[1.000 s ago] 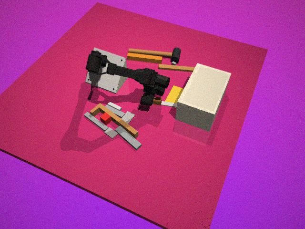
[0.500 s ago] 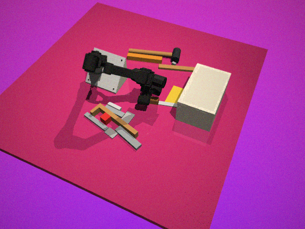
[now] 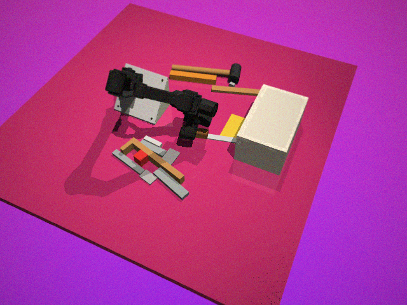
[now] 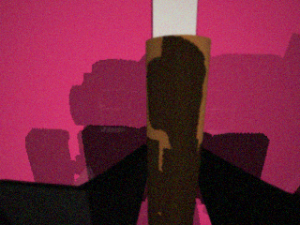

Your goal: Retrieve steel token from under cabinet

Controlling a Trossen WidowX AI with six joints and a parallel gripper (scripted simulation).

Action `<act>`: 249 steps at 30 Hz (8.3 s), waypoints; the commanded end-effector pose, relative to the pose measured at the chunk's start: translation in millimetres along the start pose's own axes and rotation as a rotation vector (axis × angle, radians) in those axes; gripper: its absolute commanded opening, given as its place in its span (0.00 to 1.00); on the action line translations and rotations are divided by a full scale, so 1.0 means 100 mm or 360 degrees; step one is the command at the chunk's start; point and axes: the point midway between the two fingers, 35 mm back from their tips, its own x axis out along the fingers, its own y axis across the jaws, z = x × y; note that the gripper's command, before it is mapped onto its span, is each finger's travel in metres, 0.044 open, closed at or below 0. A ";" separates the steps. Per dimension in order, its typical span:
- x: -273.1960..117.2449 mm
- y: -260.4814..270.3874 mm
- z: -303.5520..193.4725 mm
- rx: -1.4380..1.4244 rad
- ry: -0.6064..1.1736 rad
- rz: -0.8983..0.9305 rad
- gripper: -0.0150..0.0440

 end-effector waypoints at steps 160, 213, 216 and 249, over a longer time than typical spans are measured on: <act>-0.02 -0.63 -0.81 -0.0203 0.0011 -0.0003 0.71; 0.00 -0.60 -0.57 -0.0186 0.0008 -0.0002 0.25; 0.00 -0.60 -0.54 -0.0185 0.0008 -0.0002 0.25; -0.01 -0.58 -0.13 -0.0179 0.0008 -0.0002 0.25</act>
